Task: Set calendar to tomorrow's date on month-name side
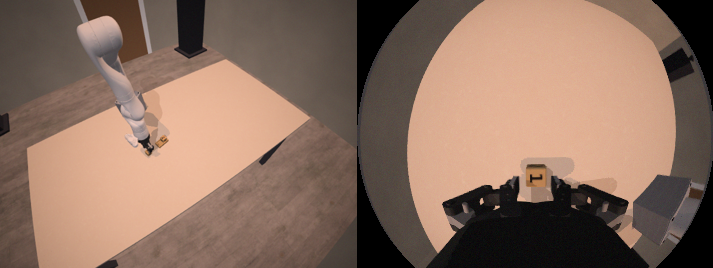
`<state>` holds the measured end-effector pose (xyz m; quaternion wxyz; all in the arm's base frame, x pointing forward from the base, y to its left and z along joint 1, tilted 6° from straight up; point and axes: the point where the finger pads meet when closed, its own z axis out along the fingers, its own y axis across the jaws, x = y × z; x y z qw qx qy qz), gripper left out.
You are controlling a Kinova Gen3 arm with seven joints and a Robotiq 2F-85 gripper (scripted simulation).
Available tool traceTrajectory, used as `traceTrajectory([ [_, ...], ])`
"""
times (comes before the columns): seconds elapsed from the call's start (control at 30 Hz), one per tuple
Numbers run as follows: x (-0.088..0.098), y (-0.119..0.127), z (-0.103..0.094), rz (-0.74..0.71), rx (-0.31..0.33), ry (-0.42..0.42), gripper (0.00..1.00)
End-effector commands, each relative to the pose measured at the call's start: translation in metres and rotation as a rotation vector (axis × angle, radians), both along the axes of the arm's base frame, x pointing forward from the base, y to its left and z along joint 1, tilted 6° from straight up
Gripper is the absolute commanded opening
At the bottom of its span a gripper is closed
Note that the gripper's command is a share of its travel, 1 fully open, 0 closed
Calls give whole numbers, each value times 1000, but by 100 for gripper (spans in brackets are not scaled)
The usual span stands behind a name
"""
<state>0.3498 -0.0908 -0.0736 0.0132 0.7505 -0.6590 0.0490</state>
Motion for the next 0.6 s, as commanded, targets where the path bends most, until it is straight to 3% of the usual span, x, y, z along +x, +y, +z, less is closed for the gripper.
traceTrajectory([
  [0.0,1,-4,-4,2,-5,-1,46],
  [0.57,1,-4,-6,2,-5,-1,46],
])
